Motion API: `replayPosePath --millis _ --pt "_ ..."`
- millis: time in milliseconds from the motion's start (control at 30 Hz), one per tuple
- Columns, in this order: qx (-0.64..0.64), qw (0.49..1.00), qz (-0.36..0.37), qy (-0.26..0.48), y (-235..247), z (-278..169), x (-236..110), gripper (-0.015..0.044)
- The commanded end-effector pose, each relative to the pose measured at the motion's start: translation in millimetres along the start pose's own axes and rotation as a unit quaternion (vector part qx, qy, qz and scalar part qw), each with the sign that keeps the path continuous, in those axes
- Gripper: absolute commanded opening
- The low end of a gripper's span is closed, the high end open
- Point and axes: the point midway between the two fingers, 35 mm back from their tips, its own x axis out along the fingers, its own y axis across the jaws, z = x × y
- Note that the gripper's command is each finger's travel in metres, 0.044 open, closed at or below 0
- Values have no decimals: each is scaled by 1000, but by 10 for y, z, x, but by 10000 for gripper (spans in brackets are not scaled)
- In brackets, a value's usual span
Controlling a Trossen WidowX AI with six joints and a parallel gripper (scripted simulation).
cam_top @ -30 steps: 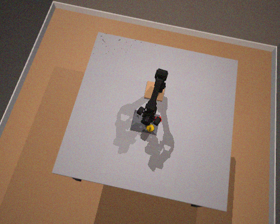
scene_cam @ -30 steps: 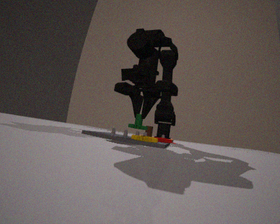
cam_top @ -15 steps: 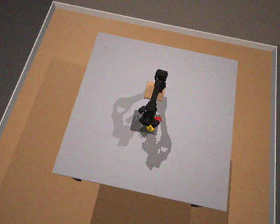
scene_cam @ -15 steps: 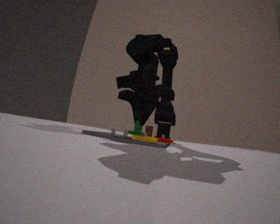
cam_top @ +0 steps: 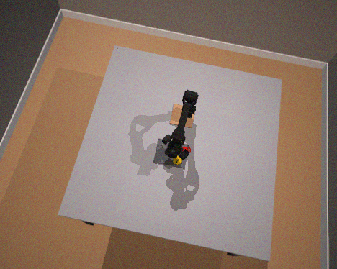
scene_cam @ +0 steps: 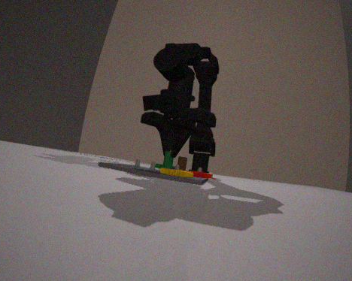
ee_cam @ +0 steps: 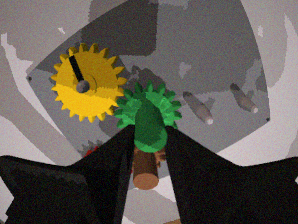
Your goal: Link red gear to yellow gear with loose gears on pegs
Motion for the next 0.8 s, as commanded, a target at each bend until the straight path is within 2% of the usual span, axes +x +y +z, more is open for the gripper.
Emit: replayPosePath --millis 0,333,767 --pt "-44 999 1 1 -1 -12 14 0" --pt "-111 994 1 1 -13 -4 28 0" --pt "-9 1000 0 1 0 -12 50 0"
